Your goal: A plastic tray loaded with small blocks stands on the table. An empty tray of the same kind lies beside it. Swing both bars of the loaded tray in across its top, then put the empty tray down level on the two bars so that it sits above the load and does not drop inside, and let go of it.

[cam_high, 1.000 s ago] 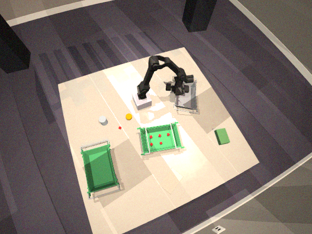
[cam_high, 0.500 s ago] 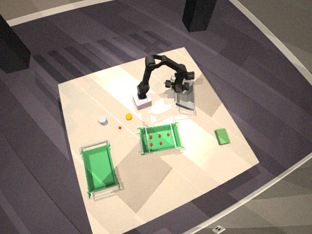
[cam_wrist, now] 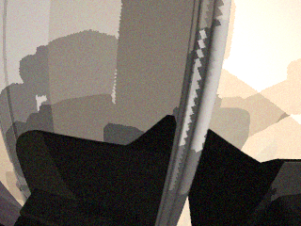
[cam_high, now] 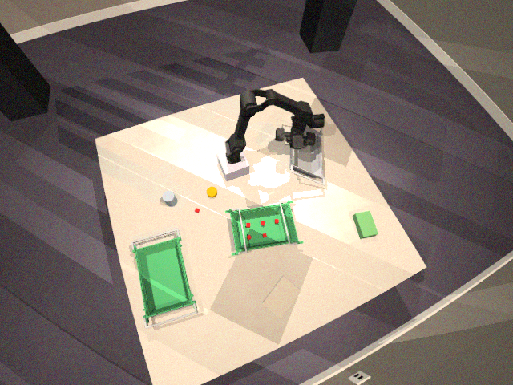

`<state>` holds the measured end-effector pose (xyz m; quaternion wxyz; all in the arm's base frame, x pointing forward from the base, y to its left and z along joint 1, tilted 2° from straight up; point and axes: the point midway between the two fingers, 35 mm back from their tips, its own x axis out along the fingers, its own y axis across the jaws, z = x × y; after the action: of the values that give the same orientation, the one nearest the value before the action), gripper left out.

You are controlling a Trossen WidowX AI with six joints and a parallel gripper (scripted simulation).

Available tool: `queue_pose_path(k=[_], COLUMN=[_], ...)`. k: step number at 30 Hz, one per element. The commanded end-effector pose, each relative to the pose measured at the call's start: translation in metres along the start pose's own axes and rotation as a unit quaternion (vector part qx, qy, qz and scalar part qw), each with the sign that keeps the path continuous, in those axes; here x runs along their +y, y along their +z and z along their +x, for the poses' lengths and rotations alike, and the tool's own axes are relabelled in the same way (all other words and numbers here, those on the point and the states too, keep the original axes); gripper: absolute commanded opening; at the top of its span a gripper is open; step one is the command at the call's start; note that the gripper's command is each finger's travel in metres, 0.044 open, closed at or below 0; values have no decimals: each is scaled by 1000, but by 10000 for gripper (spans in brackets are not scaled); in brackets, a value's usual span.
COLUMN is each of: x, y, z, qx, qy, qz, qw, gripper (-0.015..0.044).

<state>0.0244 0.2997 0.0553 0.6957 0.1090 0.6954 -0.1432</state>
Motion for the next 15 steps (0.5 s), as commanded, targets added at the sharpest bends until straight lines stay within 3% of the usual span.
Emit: queue_pose_path(k=[1,15], x=[14,31], y=[-4,-9], z=[-25,-80], qx=[5,6], qy=[19,20], qz=[0,0], qw=[1000,1000], gripper=[0,0])
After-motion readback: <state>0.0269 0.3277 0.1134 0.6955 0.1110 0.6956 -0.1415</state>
